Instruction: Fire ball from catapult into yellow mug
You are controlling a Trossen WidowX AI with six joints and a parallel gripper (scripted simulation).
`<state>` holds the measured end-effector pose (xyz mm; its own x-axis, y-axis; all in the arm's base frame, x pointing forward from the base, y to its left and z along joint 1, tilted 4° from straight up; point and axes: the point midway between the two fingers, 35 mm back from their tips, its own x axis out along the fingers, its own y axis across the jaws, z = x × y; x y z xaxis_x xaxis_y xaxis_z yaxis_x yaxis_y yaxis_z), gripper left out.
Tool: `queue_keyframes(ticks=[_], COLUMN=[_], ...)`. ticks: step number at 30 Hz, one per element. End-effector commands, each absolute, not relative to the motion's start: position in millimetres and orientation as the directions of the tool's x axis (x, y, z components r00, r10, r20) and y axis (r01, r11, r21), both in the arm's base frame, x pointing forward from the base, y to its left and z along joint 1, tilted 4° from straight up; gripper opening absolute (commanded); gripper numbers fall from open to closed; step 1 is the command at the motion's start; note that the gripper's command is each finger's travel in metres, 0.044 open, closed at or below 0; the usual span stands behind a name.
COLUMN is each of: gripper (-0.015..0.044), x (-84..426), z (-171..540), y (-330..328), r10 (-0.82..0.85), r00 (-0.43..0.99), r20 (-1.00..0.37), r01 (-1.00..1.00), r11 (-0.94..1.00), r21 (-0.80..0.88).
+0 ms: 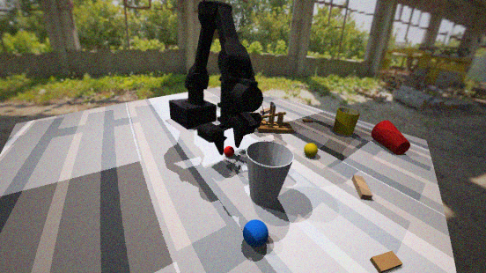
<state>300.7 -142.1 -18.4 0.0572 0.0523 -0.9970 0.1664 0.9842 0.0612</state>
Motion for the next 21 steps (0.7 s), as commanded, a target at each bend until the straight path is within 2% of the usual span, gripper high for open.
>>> queue_keyframes(ticks=[1, 4, 10, 15, 19, 21], gripper=[0.03, 0.03, 0.0142, 0.0109, 0.0004, 0.0], x=[298.7, 298.6, 298.6, 298.6, 302.1, 303.9], z=[-26.8, -29.1, -29.1, -29.1, -20.9, -10.1], y=[-140.2, -140.0, -140.0, -140.0, -143.9, -145.6], r10=[0.059, 0.059, 0.059, 0.059, 0.047, 0.045], r00=[0.05, 0.05, 0.05, 0.05, 0.079, 0.085], r20=[-0.997, -0.997, -0.997, -0.997, -0.996, -0.995], r01=[0.169, 0.169, 0.169, 0.169, 0.2, 0.207], r11=[0.983, 0.983, 0.983, 0.983, 0.978, 0.976], r21=[0.067, 0.067, 0.067, 0.067, 0.062, 0.061])
